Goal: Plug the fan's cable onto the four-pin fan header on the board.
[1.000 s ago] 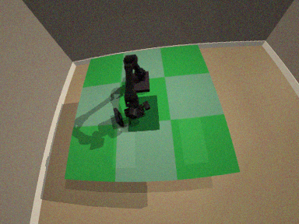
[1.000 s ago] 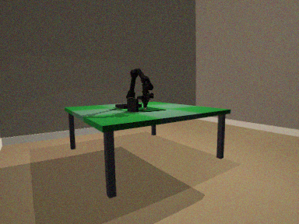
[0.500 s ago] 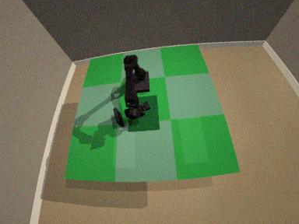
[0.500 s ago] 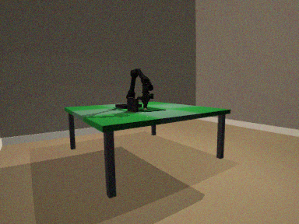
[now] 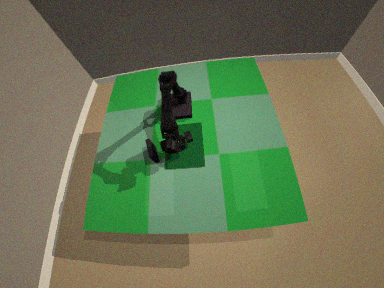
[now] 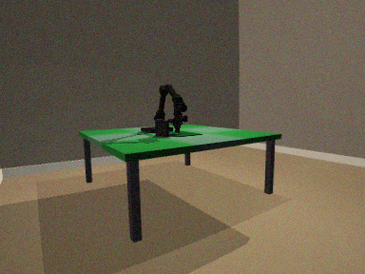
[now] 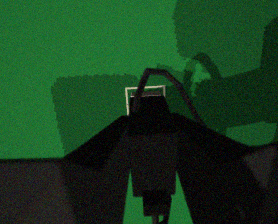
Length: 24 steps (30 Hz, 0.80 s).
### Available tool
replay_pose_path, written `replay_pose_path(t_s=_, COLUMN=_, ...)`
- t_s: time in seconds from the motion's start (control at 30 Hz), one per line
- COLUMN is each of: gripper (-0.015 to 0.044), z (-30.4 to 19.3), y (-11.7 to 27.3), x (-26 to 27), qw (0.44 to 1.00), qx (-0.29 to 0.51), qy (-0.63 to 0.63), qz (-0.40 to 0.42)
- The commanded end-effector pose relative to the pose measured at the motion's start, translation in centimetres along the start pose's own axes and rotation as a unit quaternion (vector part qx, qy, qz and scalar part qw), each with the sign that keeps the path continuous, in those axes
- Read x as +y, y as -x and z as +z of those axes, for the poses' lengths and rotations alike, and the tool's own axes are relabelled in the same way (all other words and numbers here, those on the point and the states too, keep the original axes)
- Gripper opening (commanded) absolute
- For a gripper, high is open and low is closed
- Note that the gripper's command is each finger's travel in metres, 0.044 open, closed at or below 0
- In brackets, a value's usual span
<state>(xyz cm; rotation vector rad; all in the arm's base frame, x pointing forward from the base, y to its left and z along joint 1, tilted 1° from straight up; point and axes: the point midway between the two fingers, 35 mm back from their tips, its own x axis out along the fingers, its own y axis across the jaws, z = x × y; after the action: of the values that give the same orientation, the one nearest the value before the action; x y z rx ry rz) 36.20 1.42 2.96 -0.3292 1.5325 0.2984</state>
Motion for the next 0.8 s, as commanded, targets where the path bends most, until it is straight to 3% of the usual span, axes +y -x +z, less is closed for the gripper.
replay_pose_path(t_s=0.0, gripper=0.0, z=0.0, y=-0.4, x=0.0, qw=1.0, qx=0.0, qy=-0.001, qz=0.0)
replay_pose_path(t_s=0.1, gripper=0.0, z=0.0, y=-0.6, x=0.0, qw=1.0, qx=0.0, qy=-0.001, qz=0.0)
replay_pose_path(t_s=0.43, gripper=0.026, z=0.0, y=-0.2, x=0.0, qw=1.0, qx=0.0, qy=0.0, qz=0.0)
replay_pose_path(t_s=0.53, gripper=0.026, z=0.0, y=0.1, x=0.0, qw=1.0, qx=0.0, qy=0.0, qz=0.0)
replay_pose_path(t_s=0.67, gripper=0.026, z=0.0, y=4.9, x=0.0, qw=1.0, qx=0.0, qy=-0.001, qz=0.0)
replay_pose_path(t_s=0.77, gripper=0.026, z=0.0, y=5.2, x=0.0, qw=1.0, qx=0.0, qy=-0.001, qz=0.0)
